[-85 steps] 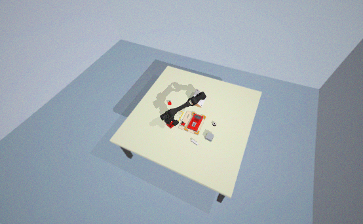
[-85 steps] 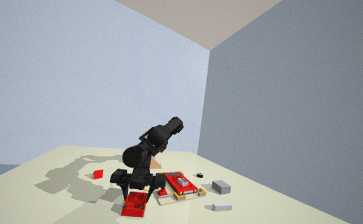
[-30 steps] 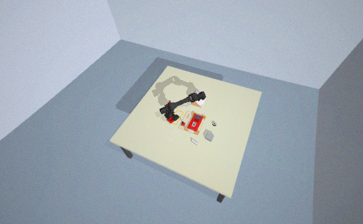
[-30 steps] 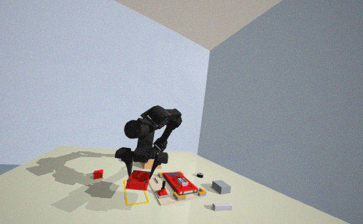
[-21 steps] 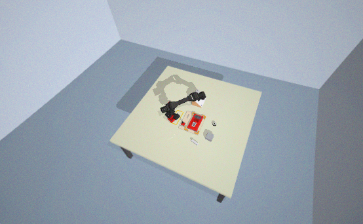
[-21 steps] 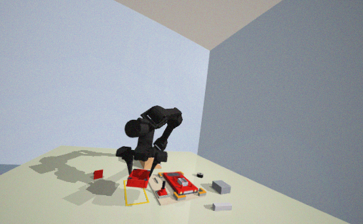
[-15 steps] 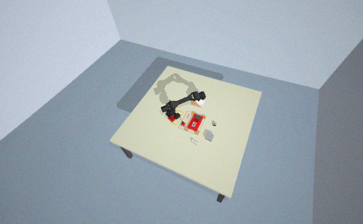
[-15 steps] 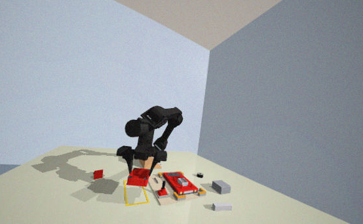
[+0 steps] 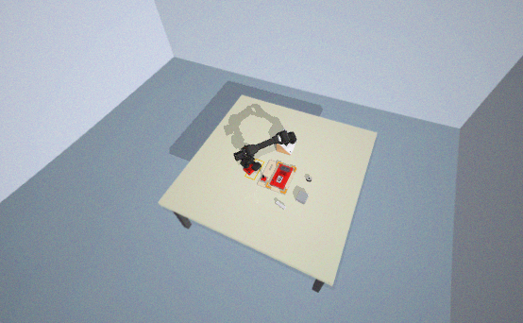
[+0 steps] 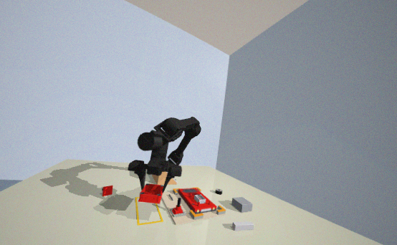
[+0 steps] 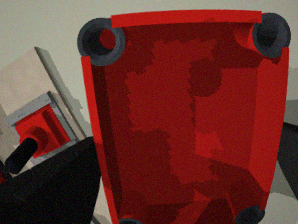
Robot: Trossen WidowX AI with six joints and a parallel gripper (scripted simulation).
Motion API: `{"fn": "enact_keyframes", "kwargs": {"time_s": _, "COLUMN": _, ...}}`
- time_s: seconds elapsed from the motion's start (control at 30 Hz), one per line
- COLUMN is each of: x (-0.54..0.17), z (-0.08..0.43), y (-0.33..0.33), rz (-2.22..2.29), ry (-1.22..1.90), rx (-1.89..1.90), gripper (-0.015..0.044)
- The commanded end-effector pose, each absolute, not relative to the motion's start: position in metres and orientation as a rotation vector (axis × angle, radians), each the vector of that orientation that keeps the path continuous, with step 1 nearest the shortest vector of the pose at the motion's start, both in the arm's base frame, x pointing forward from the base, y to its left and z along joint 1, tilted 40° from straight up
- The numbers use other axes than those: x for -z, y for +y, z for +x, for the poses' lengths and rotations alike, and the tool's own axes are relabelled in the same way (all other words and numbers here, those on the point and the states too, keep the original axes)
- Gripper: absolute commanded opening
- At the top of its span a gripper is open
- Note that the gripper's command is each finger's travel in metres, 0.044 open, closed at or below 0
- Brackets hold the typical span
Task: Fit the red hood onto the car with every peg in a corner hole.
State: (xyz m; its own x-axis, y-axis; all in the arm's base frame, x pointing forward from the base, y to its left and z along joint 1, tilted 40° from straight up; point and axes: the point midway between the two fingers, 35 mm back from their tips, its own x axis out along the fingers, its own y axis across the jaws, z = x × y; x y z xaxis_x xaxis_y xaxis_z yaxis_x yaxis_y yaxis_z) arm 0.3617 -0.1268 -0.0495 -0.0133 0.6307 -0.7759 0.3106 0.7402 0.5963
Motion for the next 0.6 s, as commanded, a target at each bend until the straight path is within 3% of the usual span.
{"fn": "enact_keyframes", "kwargs": {"time_s": 0.0, "x": 0.061, "z": 0.362, "y": -0.116, "rz": 0.775, "ry": 1.612, "rx": -0.299, "gripper": 0.0000}}
{"fn": "enact_keyframes", "kwargs": {"time_s": 0.47, "x": 0.102, "z": 0.359, "y": -0.080, "rz": 0.778, "ry": 1.612, "rx": -0.302, "gripper": 0.0000}}
{"fn": "enact_keyframes", "kwargs": {"time_s": 0.57, "x": 0.100, "z": 0.359, "y": -0.080, "rz": 0.769, "ry": 1.620, "rx": -0.308, "gripper": 0.0079}}
